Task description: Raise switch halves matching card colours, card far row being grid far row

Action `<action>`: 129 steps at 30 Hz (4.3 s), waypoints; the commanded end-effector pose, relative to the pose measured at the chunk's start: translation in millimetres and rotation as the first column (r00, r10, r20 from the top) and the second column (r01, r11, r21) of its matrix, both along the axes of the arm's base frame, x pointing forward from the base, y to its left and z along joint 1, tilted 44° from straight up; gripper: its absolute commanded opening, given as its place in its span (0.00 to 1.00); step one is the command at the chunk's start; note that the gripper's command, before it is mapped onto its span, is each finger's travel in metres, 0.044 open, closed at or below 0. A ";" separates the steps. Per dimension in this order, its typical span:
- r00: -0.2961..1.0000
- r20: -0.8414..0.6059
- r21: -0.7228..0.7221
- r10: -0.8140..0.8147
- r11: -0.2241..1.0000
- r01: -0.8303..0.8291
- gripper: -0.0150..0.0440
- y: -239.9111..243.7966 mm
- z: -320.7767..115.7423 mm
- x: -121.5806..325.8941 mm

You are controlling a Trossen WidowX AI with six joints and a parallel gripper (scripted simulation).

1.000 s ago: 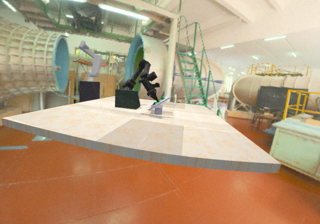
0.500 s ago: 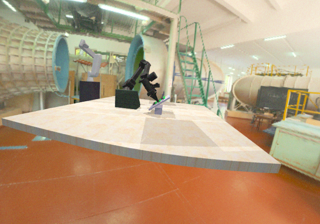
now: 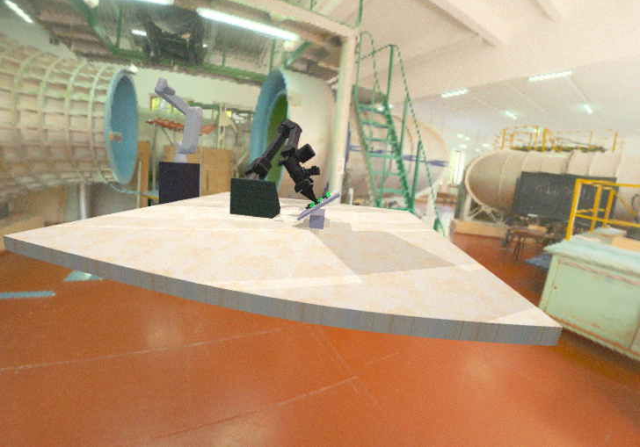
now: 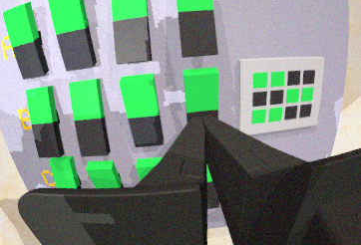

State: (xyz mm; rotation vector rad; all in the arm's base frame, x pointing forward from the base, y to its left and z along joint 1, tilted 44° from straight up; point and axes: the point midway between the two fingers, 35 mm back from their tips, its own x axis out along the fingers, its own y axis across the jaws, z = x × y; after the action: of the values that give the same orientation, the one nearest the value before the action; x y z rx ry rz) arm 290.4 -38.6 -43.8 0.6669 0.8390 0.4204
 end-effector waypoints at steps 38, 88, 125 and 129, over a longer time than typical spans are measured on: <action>1.000 -0.018 0.004 -0.001 1.000 0.001 0.25 48.8 50.4 -58.5; 1.000 -0.013 0.009 -0.003 1.000 0.003 0.25 67.1 35.4 -42.6; 1.000 -0.013 0.009 -0.003 1.000 0.003 0.25 68.9 33.9 -41.0; 1.000 -0.013 0.009 -0.003 1.000 0.003 0.25 69.2 33.6 -40.7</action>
State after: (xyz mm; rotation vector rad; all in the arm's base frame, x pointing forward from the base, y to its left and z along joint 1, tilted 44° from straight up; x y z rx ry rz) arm 250.1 30.3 -8.3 0.6736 0.8415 0.4233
